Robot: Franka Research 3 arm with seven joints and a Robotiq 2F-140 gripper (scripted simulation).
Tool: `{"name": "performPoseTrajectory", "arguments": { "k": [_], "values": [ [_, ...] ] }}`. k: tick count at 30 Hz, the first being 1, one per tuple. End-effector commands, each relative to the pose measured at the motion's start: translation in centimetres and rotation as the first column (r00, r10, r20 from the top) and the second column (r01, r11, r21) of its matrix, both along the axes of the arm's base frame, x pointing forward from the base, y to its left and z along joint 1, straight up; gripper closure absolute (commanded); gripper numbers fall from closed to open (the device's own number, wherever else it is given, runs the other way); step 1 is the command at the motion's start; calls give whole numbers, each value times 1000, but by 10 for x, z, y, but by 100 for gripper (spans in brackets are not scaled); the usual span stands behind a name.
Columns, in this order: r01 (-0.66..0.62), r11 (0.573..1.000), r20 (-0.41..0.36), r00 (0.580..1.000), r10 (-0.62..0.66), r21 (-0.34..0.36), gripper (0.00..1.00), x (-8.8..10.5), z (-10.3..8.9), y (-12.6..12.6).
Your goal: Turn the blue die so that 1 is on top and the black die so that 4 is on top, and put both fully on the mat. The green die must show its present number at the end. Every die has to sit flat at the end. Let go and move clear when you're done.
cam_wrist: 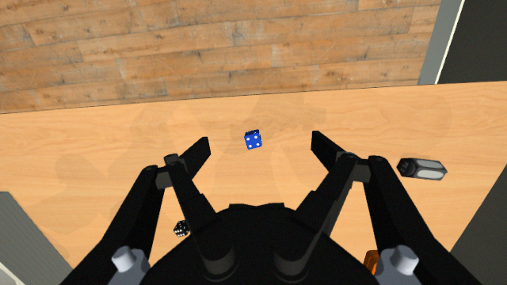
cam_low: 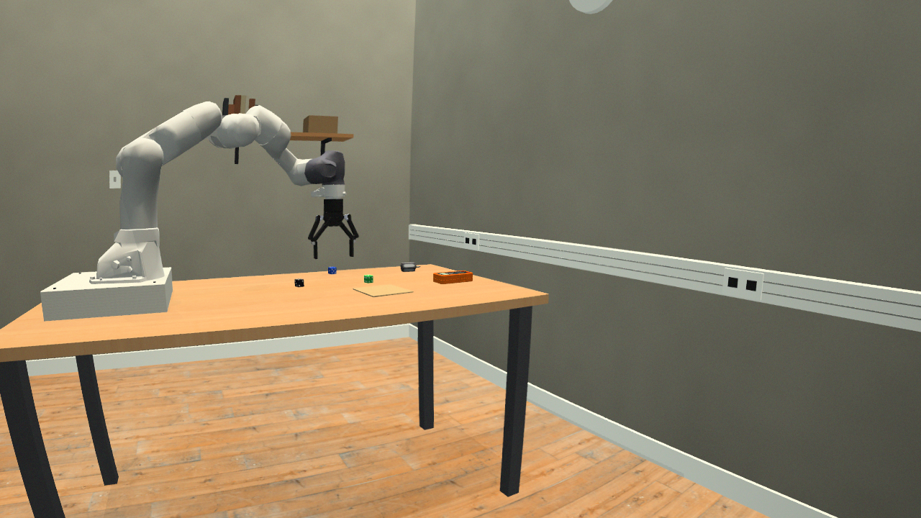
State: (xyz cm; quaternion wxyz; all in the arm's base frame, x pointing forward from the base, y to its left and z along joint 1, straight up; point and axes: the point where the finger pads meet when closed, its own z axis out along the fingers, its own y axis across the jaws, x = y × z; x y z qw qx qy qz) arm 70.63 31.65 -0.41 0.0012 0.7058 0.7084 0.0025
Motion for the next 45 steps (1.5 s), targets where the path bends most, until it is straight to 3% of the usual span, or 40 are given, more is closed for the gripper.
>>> {"name": "performPoseTrajectory", "arguments": {
  "k": [1,26,38,45],
  "values": [
    [7,1000,-3,1000,-7,0,0,-1,0,0],
    [7,1000,-3,1000,-7,0,0,-1,7,0],
    [7,1000,-3,1000,-7,0,0,-1,79,0],
    [7,1000,-3,1000,-7,0,0,-1,90,0]
  ]
}}
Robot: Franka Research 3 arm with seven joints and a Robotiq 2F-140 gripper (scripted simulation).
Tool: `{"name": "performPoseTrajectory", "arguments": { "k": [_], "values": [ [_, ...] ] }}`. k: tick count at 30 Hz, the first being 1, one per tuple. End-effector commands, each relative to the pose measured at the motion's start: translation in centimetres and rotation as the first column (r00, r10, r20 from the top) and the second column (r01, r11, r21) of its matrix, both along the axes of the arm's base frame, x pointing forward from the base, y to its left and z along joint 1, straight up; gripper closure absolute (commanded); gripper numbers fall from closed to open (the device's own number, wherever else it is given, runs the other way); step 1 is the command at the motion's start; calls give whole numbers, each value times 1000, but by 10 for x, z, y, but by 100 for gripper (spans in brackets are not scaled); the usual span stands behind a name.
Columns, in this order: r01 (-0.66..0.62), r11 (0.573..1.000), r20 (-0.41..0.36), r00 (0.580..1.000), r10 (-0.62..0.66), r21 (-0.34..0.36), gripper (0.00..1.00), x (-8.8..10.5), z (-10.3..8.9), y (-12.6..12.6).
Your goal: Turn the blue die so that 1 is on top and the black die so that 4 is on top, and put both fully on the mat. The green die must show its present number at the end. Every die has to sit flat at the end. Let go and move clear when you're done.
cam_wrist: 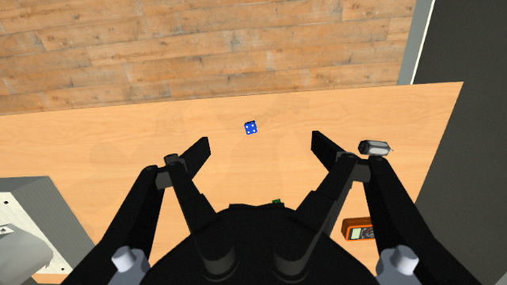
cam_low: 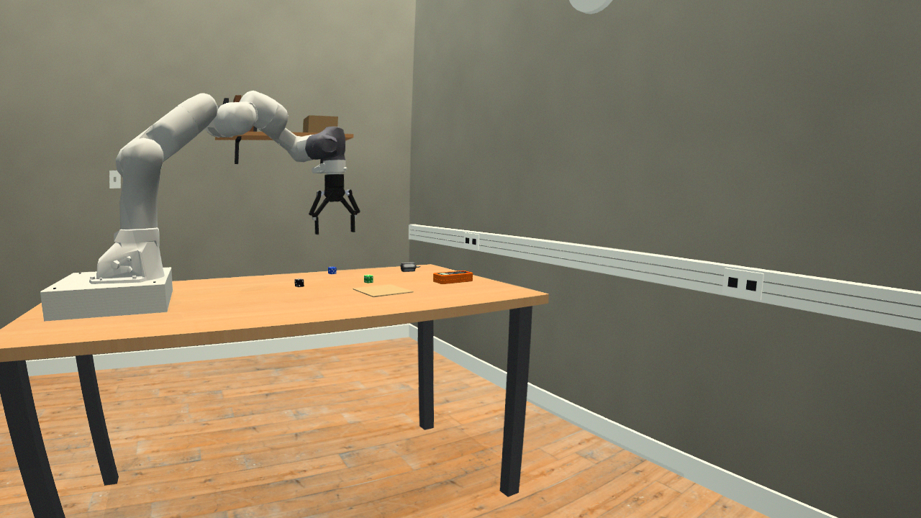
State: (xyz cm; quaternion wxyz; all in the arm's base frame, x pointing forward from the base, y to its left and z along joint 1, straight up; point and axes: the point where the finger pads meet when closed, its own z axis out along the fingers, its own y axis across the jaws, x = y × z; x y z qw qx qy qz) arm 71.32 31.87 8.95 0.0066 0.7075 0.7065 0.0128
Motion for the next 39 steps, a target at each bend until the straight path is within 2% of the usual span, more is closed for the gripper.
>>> {"name": "performPoseTrajectory", "arguments": {
  "k": [1,8,13,17,39],
  "values": [
    [2,1000,-25,1000,-2,-7,0,-8,-4,-2],
    [0,1000,-25,1000,0,-7,0,-8,-4,-2],
    [-158,987,-25,987,157,-7,0,-15,-9,-11],
    [-198,980,-25,980,197,-8,0,-17,-11,-13],
    [-200,980,-25,980,200,-8,0,-17,-11,-13]
  ]
}}
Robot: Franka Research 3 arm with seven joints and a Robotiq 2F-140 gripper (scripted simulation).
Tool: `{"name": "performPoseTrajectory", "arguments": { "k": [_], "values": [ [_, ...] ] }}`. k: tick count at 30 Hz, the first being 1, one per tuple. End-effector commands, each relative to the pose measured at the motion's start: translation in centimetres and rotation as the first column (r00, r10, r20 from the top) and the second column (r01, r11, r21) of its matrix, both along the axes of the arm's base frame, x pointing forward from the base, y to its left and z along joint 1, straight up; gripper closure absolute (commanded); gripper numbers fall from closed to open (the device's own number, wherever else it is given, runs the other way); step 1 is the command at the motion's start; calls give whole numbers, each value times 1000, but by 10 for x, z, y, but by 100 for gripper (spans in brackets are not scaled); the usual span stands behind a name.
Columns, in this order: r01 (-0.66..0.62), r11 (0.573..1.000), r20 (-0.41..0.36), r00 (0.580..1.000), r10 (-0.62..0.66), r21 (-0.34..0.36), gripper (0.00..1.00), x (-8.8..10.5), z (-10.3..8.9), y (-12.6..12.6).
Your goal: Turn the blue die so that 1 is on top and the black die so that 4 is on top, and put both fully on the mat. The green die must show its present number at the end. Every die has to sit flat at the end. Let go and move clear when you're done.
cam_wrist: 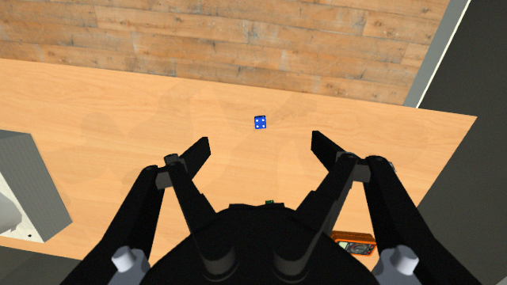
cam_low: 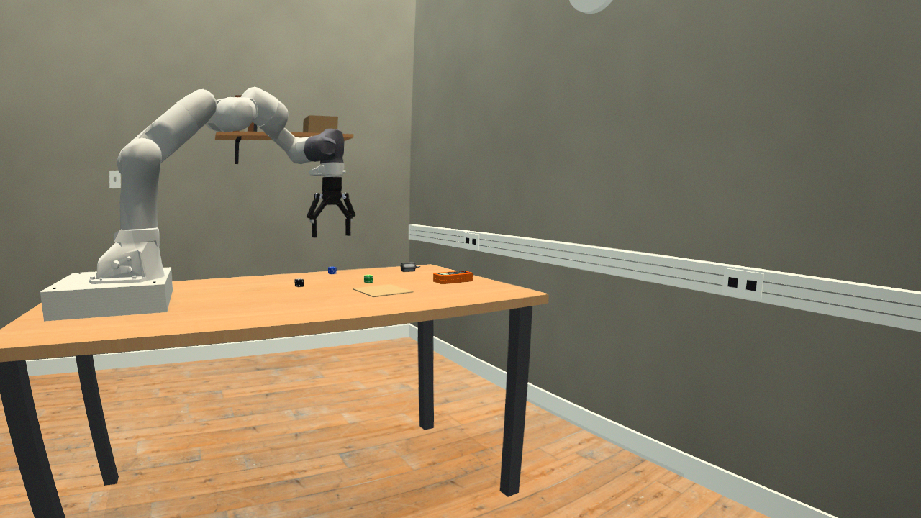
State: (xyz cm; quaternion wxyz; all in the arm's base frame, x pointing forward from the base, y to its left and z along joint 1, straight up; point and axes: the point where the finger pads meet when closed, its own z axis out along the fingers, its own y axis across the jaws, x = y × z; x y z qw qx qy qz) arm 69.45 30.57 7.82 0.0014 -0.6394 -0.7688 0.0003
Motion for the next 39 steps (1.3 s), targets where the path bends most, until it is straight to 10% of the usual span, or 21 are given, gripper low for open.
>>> {"name": "performPoseTrajectory", "arguments": {
  "k": [1,15,39],
  "values": [
    [-17,1000,5,1000,17,0,0,1,1,0],
    [-3,1000,4,1000,3,0,0,1,0,0],
    [508,862,-2,862,-508,-2,0,-2,-15,1]
  ]
}}
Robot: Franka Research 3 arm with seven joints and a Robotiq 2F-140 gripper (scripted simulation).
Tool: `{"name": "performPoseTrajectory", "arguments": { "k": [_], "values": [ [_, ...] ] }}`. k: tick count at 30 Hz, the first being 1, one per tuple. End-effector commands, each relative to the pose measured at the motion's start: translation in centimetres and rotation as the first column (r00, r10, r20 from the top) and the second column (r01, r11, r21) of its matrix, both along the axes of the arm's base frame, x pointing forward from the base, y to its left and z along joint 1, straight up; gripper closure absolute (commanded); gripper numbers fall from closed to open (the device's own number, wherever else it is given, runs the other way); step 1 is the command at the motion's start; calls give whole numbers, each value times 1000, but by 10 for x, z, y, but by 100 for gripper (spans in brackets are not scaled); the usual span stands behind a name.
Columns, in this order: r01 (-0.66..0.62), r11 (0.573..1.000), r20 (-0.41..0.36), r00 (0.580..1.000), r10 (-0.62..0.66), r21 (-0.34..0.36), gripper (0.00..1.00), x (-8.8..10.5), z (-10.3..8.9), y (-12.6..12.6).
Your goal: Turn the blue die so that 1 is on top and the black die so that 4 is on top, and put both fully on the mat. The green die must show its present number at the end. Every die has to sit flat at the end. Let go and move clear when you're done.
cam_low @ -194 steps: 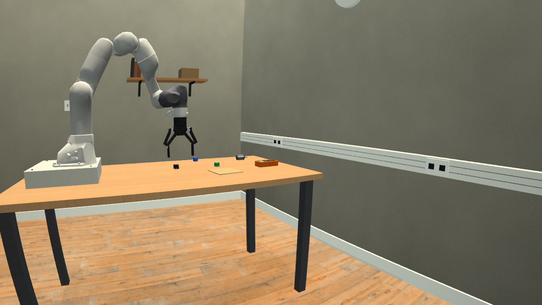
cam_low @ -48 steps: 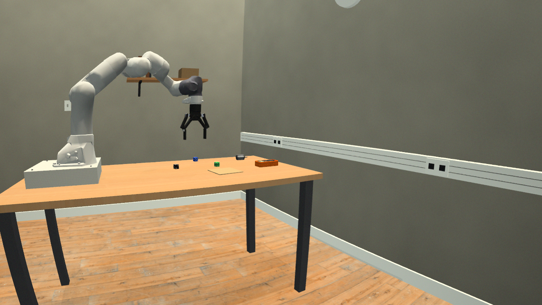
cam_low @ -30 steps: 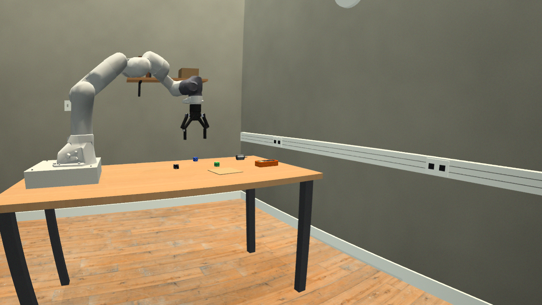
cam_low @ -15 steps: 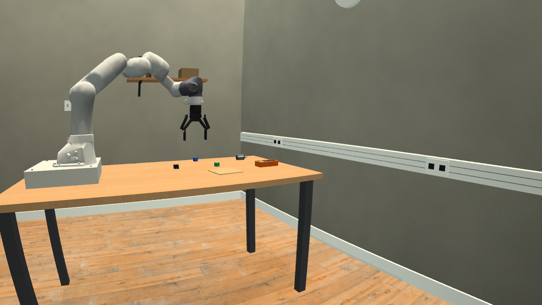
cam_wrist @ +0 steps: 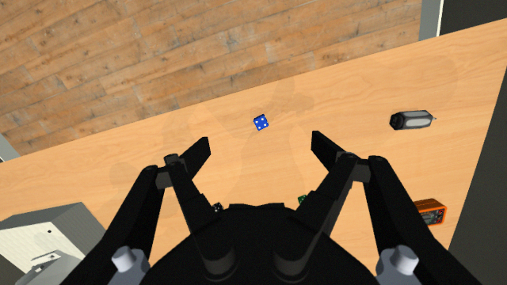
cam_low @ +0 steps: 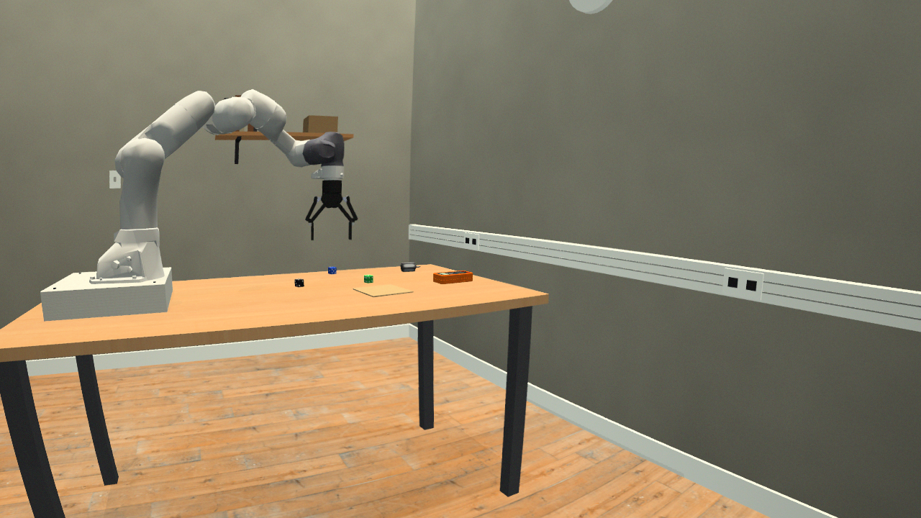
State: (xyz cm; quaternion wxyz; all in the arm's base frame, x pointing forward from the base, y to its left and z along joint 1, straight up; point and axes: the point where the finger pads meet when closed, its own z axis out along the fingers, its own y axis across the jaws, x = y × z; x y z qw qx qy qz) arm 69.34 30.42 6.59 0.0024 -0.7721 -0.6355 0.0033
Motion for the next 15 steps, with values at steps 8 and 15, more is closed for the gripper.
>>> {"name": "performPoseTrajectory", "arguments": {
  "k": [8,15],
  "values": [
    [285,959,3,959,-285,1,0,-1,-5,2],
    [398,917,3,917,-398,0,0,-1,-8,2]
  ]
}}
